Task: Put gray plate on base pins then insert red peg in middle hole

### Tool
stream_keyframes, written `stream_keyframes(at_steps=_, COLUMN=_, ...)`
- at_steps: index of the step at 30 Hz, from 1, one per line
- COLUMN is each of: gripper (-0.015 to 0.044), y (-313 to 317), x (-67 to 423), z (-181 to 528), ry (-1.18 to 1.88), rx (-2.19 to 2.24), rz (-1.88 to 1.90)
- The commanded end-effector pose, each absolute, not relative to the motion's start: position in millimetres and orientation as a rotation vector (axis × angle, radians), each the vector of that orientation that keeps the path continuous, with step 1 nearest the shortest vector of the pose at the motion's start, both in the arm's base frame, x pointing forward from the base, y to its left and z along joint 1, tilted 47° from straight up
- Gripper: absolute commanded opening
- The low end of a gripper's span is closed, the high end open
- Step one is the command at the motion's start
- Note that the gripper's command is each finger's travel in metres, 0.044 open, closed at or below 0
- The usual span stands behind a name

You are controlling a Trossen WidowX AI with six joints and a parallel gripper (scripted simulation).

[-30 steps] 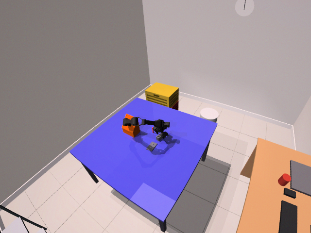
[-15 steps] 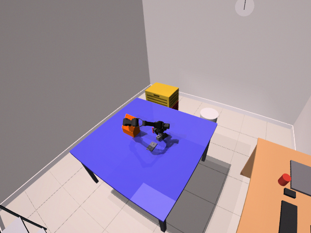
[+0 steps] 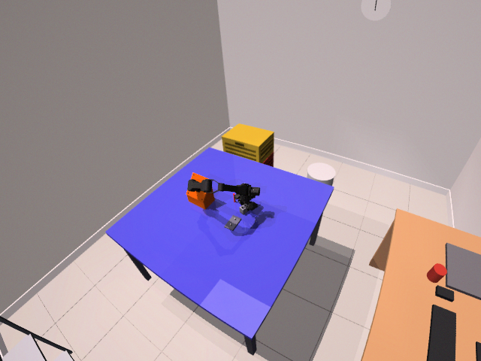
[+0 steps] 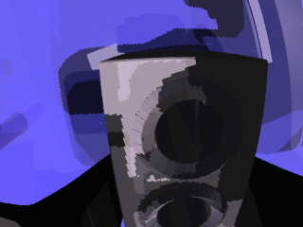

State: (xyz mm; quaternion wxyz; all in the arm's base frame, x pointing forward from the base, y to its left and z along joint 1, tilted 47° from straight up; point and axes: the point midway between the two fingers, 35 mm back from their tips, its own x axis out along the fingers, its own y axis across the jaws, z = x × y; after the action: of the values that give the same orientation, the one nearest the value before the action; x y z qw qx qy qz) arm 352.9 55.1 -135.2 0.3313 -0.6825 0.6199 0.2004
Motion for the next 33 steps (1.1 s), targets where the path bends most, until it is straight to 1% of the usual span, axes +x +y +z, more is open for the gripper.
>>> stream_keyframes(at_steps=1, gripper=0.0052, y=55, x=353, z=-135, ry=1.620, rx=-1.789, rz=0.525)
stream_keyframes(at_steps=6, gripper=0.0019, y=55, x=353, z=-135, ry=1.620, rx=-1.789, rz=0.525)
stream_keyframes(at_steps=7, gripper=0.0000, y=55, x=353, z=-135, ry=1.620, rx=-1.789, rz=0.525)
stream_keyframes(at_steps=13, gripper=0.0000, y=67, x=354, z=-132, ry=1.584, rx=-1.748, rz=0.505)
stream_keyframes(at_steps=33, gripper=0.0000, y=107, x=346, z=-91, ry=1.597, rx=-1.761, rz=0.526)
